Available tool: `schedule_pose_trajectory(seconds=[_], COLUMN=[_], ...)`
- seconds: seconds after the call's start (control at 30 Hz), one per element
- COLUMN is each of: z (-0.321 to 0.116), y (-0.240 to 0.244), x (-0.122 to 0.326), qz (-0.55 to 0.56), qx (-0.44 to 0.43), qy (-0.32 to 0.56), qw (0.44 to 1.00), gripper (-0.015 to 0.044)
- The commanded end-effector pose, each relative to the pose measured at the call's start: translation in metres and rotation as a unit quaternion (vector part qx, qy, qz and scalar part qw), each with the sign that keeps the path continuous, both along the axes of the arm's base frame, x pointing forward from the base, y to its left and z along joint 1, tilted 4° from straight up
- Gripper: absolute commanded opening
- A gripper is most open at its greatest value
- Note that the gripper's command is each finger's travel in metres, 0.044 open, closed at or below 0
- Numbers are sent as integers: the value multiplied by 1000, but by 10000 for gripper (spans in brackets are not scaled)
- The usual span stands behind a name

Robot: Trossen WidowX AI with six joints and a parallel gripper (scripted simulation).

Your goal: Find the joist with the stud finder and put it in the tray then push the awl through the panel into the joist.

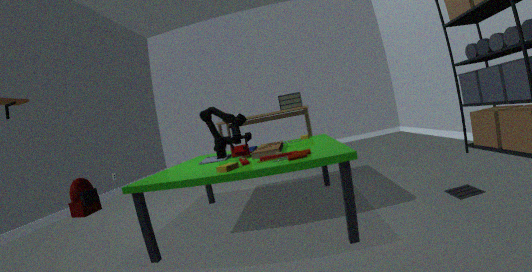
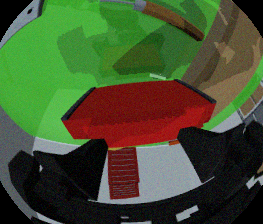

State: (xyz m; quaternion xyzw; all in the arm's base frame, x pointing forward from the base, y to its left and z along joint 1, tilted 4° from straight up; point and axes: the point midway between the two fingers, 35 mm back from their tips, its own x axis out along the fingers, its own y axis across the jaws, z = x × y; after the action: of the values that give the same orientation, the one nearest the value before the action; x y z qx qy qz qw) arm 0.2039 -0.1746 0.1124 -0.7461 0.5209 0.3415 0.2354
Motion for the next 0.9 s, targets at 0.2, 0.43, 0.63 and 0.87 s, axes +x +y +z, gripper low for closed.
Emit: schedule_pose_trajectory(seconds=[0.2, 0.43, 0.63, 0.87], z=[0, 0, -1, -2], y=[0, 1, 2, 2], x=[-1, -1, -1, -1], qz=[-4, -4, -4, -3], qx=[-34, -53, -64, -82], qy=[-14, -22, -27, -33], qw=[999, 998, 998, 996], gripper=[0, 0, 0, 0])
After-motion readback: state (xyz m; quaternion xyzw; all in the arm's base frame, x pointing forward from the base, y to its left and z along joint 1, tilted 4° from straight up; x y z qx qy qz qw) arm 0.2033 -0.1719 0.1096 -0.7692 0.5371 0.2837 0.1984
